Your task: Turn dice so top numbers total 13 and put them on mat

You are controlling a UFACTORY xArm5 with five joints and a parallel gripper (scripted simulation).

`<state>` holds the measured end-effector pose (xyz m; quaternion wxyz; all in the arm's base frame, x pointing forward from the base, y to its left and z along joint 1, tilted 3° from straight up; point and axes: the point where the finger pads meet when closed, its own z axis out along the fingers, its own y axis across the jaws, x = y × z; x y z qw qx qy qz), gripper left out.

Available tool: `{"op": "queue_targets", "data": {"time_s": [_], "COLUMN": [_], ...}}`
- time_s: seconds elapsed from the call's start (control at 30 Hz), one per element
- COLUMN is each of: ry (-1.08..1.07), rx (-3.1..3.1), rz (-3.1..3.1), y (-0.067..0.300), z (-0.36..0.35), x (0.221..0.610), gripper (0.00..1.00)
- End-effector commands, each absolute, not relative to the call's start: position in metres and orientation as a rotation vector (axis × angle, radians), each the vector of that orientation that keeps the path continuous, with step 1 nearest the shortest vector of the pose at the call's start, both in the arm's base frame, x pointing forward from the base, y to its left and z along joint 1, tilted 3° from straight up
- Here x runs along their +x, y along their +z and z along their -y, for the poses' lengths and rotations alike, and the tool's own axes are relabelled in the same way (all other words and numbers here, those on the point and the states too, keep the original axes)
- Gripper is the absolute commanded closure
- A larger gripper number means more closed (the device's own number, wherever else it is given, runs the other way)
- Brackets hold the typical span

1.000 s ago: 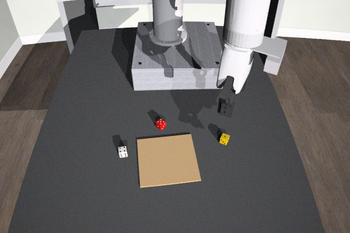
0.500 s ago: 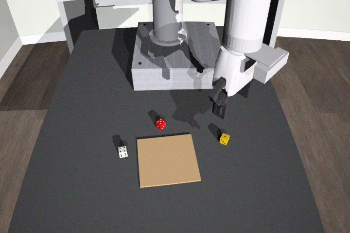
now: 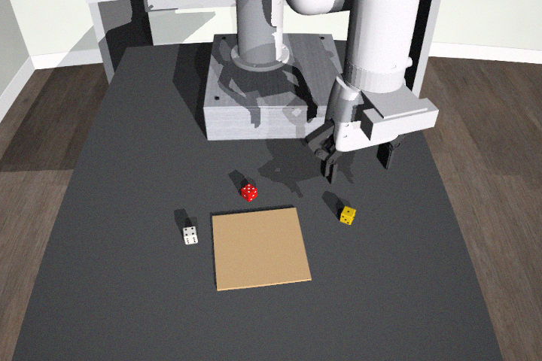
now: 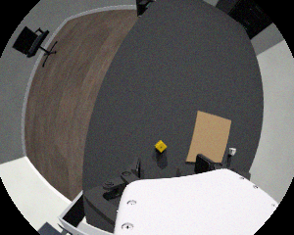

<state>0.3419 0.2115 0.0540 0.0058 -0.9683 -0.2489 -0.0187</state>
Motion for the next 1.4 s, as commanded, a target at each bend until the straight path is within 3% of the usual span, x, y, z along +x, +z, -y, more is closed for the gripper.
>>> {"op": "queue_targets", "data": {"time_s": [0.0,0.87,0.9,1.37], "ry": [-0.064,-0.052,-0.052,-0.052], "rx": [-3.073,-3.078,-3.078,-3.078], "rz": [0.565,-0.459,-0.459,-0.459], "y": [0.051,0.029,0.029,0.029], "z": [-0.212,-0.212,-0.212,-0.212], "x": [0.343,0.342,0.342,0.342], "gripper": [0.0,0.0,0.64,0.64]}}
